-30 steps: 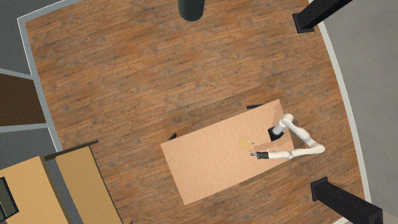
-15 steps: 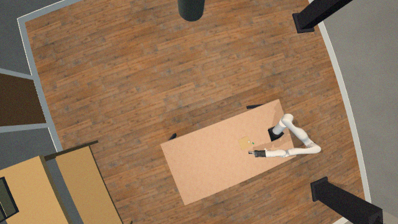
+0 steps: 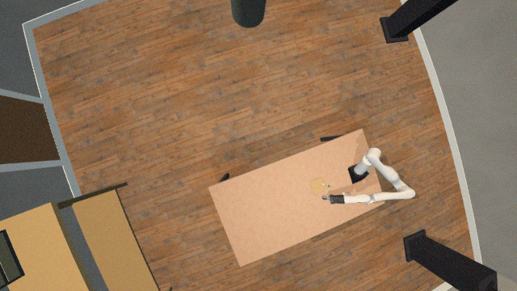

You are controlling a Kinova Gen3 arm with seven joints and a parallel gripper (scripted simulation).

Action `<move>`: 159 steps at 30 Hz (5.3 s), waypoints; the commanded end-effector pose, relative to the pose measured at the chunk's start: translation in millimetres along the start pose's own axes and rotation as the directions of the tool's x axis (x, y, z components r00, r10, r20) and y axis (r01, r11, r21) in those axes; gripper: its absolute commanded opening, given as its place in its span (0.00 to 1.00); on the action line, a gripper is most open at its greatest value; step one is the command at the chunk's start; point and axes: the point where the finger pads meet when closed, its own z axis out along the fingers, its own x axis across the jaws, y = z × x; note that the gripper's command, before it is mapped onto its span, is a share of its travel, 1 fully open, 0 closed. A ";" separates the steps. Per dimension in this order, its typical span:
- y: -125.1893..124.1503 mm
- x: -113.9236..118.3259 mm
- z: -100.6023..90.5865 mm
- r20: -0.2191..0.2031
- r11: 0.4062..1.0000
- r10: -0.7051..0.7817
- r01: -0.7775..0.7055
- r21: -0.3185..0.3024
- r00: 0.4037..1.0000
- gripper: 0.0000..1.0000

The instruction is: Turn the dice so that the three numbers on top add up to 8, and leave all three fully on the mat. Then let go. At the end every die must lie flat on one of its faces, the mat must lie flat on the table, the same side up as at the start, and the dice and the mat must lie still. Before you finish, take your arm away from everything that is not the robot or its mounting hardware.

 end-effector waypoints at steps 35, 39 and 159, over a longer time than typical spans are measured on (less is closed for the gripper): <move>1.0 5.1 -0.3 -0.011 1.000 0.010 -0.010 -0.006 1.000 0.34; 1.0 5.1 -0.3 -0.011 1.000 0.010 -0.010 -0.006 1.000 0.34; -6.1 5.2 3.5 -0.011 1.000 0.010 -0.010 -0.006 1.000 0.40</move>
